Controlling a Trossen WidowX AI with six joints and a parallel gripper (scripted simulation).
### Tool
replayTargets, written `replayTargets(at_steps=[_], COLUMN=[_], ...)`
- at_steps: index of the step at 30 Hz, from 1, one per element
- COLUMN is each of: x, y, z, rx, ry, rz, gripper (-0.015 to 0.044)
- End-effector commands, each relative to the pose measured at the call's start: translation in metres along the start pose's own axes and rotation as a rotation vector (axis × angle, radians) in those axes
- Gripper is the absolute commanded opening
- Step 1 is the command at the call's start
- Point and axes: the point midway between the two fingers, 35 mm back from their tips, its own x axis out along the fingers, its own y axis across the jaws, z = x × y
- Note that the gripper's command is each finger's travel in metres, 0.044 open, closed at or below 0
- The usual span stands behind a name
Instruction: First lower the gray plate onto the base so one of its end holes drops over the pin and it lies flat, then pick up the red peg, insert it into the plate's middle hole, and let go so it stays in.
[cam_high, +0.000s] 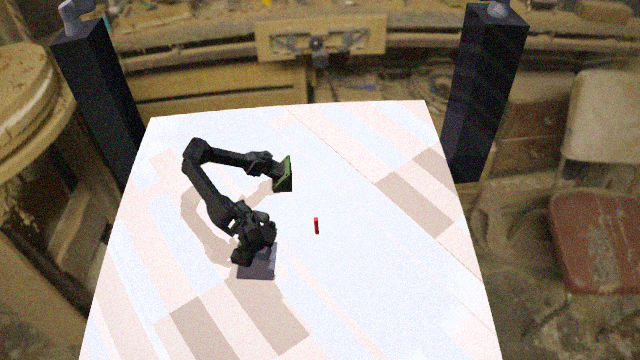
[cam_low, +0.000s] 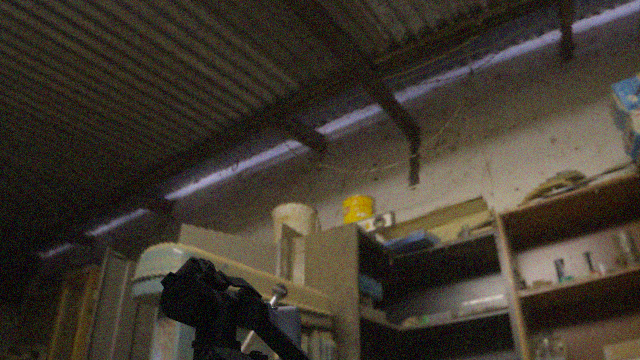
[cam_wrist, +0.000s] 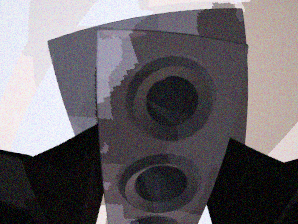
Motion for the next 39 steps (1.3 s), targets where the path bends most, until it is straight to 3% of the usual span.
replayTargets(at_steps=[1, 23, 39], x=[0.002, 0.021, 0.021], y=[0.0, -0.001, -0.001], z=[0.0, 0.0, 0.0], rx=[-0.005, 0.001, 0.001], ry=[0.001, -0.001, -0.001], rz=[-0.004, -0.003, -0.003], gripper=[0.0, 0.0, 0.042])
